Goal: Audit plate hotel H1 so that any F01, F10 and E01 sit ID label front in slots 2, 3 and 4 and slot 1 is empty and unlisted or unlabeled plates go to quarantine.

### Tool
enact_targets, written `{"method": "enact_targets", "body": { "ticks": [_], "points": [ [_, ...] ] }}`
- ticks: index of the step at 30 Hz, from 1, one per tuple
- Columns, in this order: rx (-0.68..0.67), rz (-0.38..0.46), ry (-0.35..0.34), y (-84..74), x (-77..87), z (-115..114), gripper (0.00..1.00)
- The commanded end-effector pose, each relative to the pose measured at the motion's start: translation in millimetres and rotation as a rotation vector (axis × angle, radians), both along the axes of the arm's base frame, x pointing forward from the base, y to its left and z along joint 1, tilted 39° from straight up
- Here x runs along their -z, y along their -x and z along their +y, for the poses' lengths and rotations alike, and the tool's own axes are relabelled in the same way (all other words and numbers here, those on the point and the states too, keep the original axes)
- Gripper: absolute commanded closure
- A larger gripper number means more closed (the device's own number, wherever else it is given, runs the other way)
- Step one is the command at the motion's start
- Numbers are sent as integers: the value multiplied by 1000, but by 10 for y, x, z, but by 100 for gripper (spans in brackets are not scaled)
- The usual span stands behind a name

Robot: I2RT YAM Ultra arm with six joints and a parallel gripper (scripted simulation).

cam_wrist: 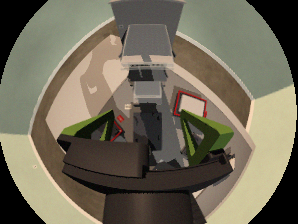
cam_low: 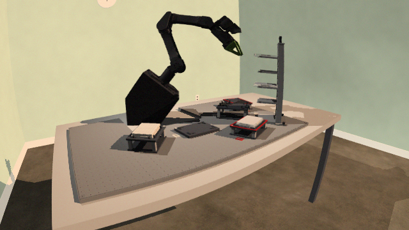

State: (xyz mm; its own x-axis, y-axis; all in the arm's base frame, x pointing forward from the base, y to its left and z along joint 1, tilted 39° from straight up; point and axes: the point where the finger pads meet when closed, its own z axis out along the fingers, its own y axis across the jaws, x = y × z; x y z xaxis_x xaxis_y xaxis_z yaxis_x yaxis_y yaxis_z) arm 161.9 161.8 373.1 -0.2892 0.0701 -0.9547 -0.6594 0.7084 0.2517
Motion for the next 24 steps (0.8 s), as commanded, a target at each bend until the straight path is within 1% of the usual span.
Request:
{"method": "enact_targets", "body": {
  "ticks": [1,6,7,8,21,23,24],
  "points": [
    [9,-2,-7,87,42,-69,0],
    [9,-2,-7,121,71,-90,0],
    [9,-13,-18,120,32,-86,0],
    [9,-20,-26,105,33,-66,0],
    [9,-19,-27,43,204,51,0],
    [9,-19,-27,43,204,51,0],
    [10,-32,-41,51,129,39,0]
  ]
}}
